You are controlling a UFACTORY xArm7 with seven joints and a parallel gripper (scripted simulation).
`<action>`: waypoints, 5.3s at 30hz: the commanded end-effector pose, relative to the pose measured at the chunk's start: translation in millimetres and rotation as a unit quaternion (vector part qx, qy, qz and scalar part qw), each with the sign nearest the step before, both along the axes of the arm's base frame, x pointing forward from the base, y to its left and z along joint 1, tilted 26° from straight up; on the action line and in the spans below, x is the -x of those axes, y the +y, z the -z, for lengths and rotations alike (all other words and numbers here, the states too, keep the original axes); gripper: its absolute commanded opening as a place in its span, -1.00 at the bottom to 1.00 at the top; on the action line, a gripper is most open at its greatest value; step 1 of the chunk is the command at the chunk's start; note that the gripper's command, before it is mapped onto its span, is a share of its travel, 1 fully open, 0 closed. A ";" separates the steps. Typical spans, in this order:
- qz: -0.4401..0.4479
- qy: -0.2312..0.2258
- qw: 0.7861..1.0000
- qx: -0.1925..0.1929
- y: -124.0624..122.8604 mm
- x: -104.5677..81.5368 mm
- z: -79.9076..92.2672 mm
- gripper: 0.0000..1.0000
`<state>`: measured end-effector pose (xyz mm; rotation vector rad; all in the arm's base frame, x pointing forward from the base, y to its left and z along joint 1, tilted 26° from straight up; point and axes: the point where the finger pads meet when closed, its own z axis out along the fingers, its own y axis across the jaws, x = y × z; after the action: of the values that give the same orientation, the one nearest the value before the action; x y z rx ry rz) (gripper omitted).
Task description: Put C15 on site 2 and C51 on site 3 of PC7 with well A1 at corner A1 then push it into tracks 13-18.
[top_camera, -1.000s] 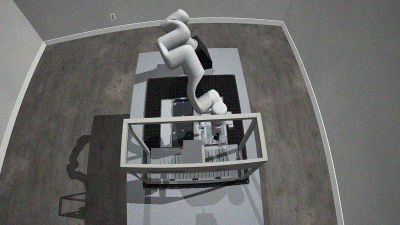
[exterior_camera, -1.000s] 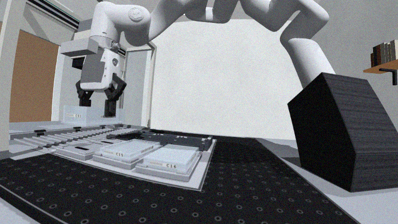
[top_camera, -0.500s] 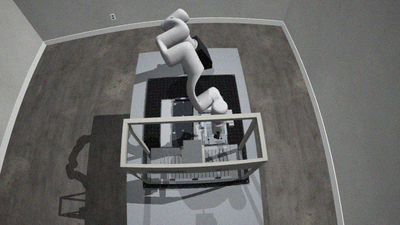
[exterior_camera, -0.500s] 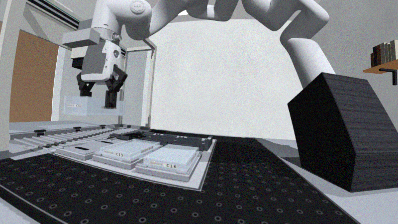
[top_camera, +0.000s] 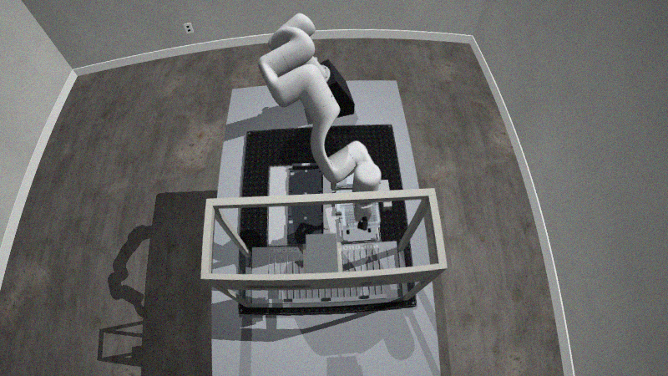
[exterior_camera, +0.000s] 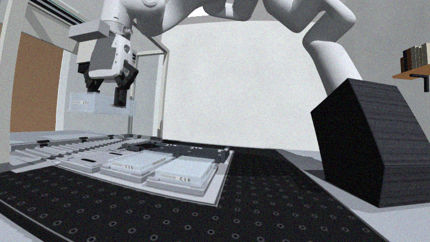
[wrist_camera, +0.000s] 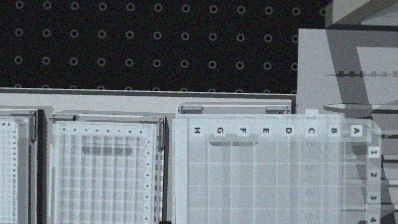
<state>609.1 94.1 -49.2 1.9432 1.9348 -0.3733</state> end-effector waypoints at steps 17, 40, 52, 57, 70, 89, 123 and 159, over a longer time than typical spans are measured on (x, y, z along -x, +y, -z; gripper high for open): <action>-0.001 -0.002 1.000 -0.001 13.7 0.4 -25.7 -1.00; 0.235 -0.117 0.965 -0.021 -58.7 3.9 -60.1 -1.00; 0.375 -0.186 0.908 -0.032 -103.9 6.2 -81.6 -1.00; 0.441 -0.218 0.870 -0.038 -126.5 7.3 -92.4 -1.00; 0.576 -0.284 0.765 -0.049 -164.2 9.2 -110.3 -1.00; 0.725 -0.356 0.586 -0.061 -164.2 9.2 -110.3 -1.00; 0.888 -0.435 0.126 -0.074 -164.4 9.3 -110.2 -1.00; 0.895 -0.438 -0.025 -0.075 -169.6 8.4 -99.8 -1.00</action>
<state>598.4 -74.9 52.4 1.9461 -2.0572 0.5498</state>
